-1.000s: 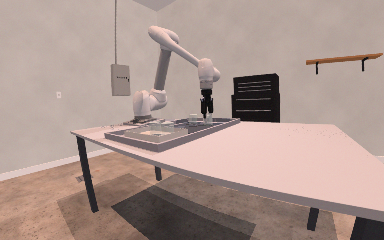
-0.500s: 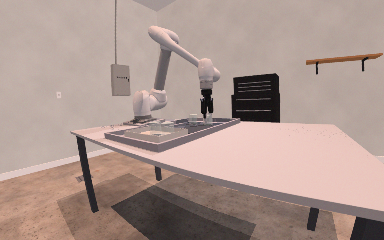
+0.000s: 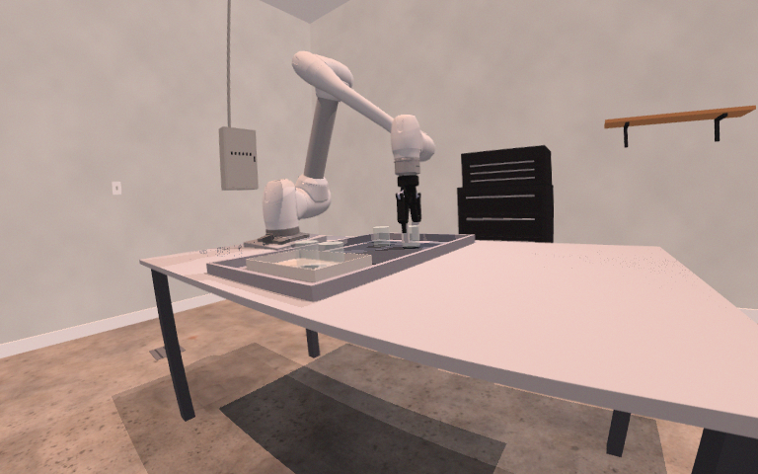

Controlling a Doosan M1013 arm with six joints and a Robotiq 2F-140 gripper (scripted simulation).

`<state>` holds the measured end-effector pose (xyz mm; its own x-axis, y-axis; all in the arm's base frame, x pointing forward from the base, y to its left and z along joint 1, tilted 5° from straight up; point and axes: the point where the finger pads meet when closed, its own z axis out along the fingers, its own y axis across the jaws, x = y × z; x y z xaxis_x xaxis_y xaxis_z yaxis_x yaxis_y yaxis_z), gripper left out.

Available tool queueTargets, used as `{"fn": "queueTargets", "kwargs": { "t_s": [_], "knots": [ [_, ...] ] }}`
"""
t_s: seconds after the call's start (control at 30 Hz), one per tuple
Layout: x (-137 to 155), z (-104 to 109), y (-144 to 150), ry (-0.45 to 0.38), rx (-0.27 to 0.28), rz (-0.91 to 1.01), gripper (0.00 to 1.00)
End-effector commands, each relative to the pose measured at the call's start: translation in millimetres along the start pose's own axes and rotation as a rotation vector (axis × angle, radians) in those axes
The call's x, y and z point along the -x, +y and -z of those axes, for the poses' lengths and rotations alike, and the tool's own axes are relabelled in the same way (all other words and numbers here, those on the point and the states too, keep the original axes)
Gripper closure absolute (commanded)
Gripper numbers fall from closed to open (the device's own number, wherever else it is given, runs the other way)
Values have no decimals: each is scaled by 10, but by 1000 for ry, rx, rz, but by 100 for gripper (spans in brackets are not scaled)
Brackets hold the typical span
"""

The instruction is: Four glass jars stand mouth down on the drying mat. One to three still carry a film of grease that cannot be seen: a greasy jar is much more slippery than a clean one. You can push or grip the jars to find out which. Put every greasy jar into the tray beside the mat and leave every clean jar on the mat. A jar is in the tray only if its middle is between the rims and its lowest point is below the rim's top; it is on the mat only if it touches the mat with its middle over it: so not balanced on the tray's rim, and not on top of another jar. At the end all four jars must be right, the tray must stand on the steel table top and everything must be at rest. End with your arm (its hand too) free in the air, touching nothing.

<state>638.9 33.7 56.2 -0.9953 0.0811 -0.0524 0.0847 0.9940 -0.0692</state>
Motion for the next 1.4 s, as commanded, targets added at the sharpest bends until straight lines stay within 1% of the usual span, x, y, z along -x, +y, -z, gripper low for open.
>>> {"fn": "queueTargets", "kwargs": {
  "t_s": [0.0,0.23,0.3,0.8,0.87,1.37],
  "knots": [
    [-8,98,-11,3,-2,-1,100],
    [-8,282,-11,3,-2,-1,100],
    [-8,282,-11,3,-2,-1,100],
    [-7,676,-10,3,-2,-1,100],
    [-7,676,-10,3,-2,-1,100],
    [-6,1069,-9,3,-2,-1,100]
  ]
}}
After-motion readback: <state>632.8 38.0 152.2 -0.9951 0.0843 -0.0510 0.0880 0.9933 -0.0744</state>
